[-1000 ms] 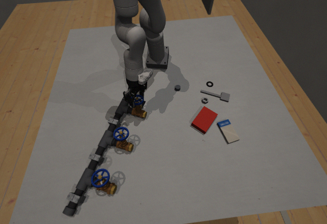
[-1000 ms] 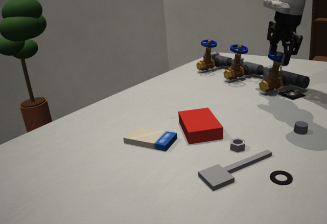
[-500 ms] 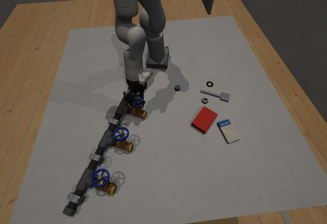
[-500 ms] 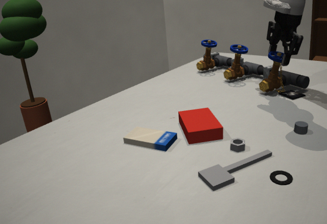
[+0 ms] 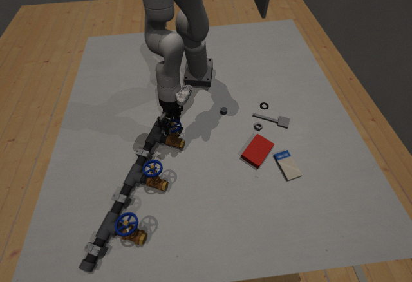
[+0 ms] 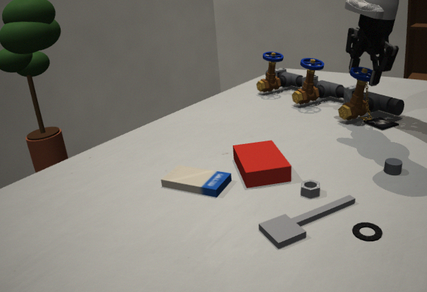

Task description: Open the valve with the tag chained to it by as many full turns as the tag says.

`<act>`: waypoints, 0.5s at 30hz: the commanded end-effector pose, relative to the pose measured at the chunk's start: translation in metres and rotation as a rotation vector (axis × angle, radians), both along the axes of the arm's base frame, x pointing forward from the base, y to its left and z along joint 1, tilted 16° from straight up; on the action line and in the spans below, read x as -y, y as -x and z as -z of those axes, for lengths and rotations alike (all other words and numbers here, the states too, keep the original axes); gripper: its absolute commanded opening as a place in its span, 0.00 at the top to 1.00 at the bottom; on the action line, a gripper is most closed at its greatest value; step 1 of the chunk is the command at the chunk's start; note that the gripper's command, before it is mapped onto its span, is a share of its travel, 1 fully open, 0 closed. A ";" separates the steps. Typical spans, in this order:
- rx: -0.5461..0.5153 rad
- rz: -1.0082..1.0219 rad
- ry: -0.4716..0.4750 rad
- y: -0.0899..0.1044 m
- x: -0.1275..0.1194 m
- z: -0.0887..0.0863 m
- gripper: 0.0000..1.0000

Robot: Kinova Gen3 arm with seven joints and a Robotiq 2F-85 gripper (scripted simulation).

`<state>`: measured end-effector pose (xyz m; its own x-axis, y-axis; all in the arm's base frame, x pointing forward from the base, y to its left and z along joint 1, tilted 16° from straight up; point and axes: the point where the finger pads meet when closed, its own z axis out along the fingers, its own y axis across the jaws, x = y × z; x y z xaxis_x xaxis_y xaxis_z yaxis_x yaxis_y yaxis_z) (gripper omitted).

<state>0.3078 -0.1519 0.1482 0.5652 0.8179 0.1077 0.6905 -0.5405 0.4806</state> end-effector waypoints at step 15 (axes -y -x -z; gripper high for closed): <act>-0.066 -0.287 0.150 0.000 0.000 0.000 0.29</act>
<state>0.3078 -0.1519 0.1481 0.3376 0.9406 -0.0352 0.8249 -0.2776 0.4925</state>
